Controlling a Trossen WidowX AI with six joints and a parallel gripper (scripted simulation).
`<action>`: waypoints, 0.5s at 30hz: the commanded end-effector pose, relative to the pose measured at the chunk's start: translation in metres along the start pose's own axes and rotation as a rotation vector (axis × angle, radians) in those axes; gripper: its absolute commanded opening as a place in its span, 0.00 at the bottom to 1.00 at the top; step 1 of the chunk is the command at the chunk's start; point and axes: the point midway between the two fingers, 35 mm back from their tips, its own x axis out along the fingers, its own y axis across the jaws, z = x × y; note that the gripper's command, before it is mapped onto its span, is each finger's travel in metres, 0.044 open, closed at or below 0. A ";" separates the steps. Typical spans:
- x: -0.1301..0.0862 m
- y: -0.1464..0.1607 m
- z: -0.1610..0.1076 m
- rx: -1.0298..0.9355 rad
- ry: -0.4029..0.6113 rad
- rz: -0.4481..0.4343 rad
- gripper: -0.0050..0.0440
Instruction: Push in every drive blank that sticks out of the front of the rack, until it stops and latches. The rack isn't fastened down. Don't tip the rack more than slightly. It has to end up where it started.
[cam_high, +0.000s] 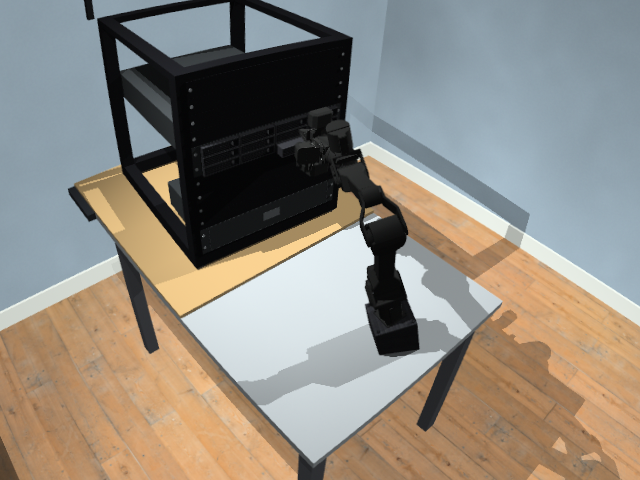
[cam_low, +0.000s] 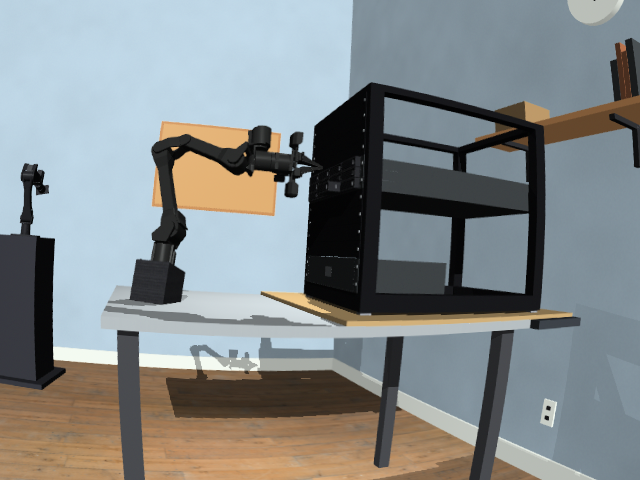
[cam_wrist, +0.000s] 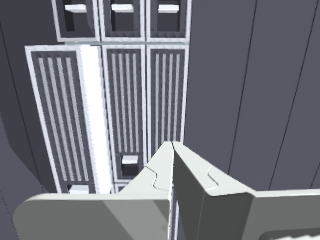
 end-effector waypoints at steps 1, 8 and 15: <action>0.006 -0.009 0.003 -0.010 -0.007 -0.019 0.00; 0.006 -0.009 0.003 -0.010 -0.007 -0.019 0.00; 0.012 -0.009 0.003 -0.010 -0.007 -0.019 0.00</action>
